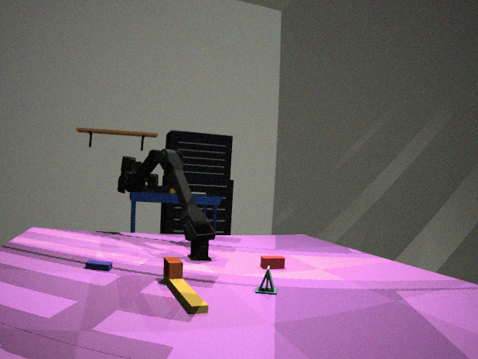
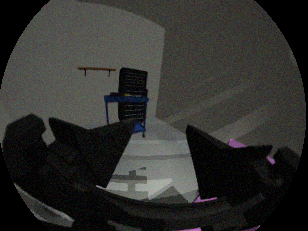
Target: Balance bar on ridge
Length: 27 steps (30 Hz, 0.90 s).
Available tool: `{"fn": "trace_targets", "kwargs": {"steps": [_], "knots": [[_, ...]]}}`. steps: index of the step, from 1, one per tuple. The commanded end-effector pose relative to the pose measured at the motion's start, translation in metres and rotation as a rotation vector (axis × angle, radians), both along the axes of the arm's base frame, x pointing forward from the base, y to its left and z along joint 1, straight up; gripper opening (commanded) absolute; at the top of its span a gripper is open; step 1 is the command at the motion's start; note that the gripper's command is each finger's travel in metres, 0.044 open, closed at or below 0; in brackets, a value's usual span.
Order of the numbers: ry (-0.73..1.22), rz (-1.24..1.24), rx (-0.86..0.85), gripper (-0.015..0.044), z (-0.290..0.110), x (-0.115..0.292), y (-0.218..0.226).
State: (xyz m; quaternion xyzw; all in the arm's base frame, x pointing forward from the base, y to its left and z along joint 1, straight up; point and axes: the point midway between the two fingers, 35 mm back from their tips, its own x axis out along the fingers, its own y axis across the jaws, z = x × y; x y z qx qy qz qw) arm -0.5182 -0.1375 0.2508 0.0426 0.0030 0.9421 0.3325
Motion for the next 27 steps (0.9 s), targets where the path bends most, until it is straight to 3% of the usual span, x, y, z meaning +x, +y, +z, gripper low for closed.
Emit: {"fn": "trace_targets", "kwargs": {"steps": [1,15,27], "knots": [[-0.024,0.09,0.024,0.0315,0.002,0.011,-0.036],[-0.12,0.366,0.124,0.0315,-0.001,0.048,-0.137],[-0.192,0.602,0.246,0.0315,-0.003,0.104,-0.215]]}}
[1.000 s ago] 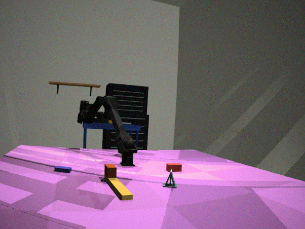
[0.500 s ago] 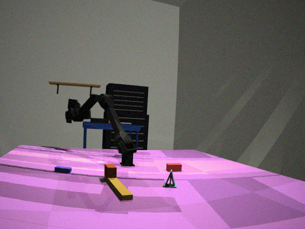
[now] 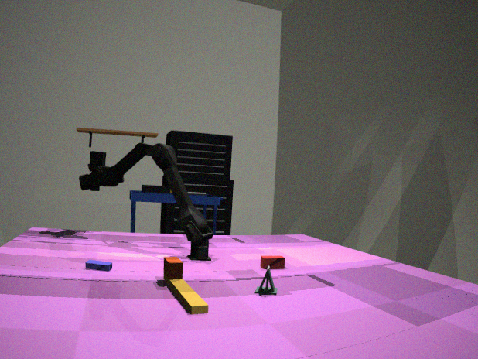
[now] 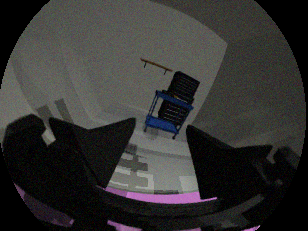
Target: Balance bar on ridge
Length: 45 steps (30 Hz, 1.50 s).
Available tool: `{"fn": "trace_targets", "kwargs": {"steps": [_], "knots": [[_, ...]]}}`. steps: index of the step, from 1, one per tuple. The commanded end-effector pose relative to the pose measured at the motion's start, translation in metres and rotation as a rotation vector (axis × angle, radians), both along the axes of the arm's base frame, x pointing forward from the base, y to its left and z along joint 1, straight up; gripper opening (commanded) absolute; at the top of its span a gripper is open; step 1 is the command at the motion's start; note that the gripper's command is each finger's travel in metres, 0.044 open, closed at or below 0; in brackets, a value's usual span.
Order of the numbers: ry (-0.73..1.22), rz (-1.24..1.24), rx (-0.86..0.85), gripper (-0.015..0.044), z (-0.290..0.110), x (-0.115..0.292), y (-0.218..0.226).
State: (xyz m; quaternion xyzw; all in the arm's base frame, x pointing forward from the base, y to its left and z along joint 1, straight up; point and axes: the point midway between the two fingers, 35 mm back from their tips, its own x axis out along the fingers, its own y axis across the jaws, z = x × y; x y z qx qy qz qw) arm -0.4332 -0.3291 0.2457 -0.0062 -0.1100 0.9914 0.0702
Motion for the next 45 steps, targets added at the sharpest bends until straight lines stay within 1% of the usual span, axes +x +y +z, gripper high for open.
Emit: {"fn": "trace_targets", "kwargs": {"steps": [1,12,24,31,33,39,45], "knots": [[-0.025,0.1,0.048,0.0315,0.001,0.023,-0.03],[-0.095,0.349,0.17,0.0315,-0.006,0.092,-0.101],[-0.148,0.621,0.304,0.0315,-0.014,0.182,-0.159],[-0.18,0.78,0.385,0.0315,-0.022,0.24,-0.182],[-0.19,0.818,0.382,0.0315,-0.023,0.257,-0.187],[-0.221,0.932,0.385,0.0315,-0.027,0.308,-0.197],[-0.247,1.053,0.465,0.0315,-0.034,0.359,-0.202]]}}
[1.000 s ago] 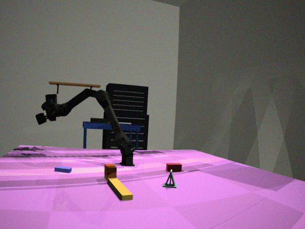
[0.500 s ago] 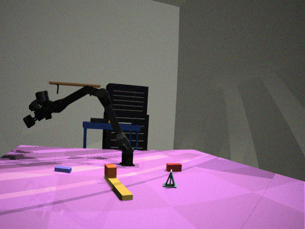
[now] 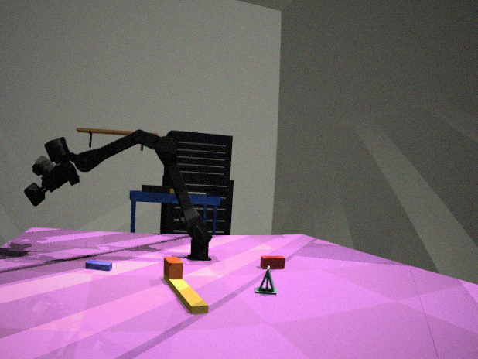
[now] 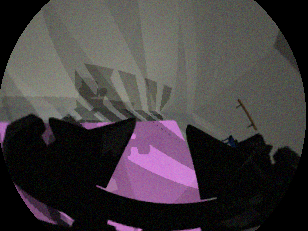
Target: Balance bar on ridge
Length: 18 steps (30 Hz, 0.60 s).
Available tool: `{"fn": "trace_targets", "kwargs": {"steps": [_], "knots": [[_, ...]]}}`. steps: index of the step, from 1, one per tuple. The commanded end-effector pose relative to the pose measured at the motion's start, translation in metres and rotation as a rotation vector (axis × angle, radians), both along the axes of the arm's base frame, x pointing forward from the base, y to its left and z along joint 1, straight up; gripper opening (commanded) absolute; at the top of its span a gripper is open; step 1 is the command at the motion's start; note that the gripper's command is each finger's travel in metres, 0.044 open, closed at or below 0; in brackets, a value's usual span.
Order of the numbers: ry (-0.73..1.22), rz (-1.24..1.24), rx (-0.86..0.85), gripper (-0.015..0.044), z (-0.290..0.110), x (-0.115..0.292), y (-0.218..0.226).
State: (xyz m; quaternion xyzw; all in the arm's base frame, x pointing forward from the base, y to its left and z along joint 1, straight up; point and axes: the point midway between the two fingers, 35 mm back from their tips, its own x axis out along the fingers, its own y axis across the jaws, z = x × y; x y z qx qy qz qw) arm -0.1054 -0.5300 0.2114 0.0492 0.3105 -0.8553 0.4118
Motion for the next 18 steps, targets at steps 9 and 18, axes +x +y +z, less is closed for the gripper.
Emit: {"fn": "trace_targets", "kwargs": {"steps": [9,18], "knots": [[-0.033,0.272,0.152,0.0315,-0.012,0.11,0.003],[-0.036,0.478,0.29,0.0315,-0.025,0.187,0.021]]}}
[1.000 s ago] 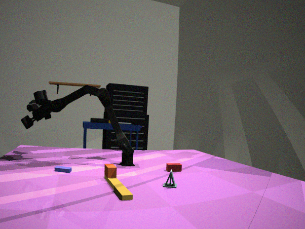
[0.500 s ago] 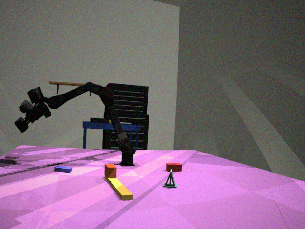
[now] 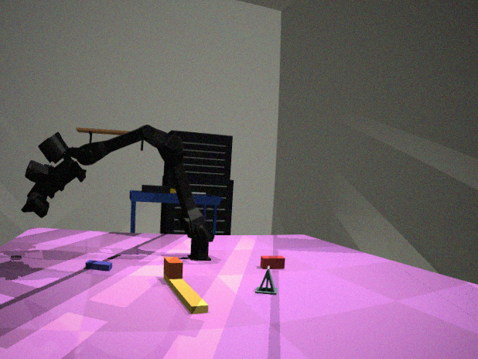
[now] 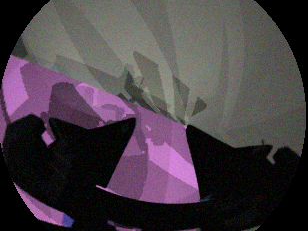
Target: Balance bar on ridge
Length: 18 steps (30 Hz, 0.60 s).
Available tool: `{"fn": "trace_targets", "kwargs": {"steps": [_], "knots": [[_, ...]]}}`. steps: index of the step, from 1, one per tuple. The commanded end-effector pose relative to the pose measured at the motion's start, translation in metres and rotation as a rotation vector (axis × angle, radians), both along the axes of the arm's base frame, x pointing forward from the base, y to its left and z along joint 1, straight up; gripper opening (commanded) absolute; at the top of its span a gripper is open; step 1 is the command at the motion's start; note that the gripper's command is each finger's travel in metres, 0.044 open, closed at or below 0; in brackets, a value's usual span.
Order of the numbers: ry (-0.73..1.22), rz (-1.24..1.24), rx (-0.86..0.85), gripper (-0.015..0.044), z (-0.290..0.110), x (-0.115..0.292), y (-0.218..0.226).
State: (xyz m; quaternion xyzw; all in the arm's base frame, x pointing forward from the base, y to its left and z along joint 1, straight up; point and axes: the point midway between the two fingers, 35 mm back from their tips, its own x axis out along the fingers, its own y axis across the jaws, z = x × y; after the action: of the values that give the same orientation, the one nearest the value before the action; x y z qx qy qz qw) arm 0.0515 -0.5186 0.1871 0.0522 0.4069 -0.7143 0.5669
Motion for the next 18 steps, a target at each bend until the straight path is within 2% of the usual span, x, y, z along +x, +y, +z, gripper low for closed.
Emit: {"fn": "trace_targets", "kwargs": {"steps": [1,18], "knots": [[0.0,0.109,0.062,0.0315,-0.002,0.038,0.012],[0.029,0.488,0.321,0.0315,-0.022,0.162,0.088]]}}
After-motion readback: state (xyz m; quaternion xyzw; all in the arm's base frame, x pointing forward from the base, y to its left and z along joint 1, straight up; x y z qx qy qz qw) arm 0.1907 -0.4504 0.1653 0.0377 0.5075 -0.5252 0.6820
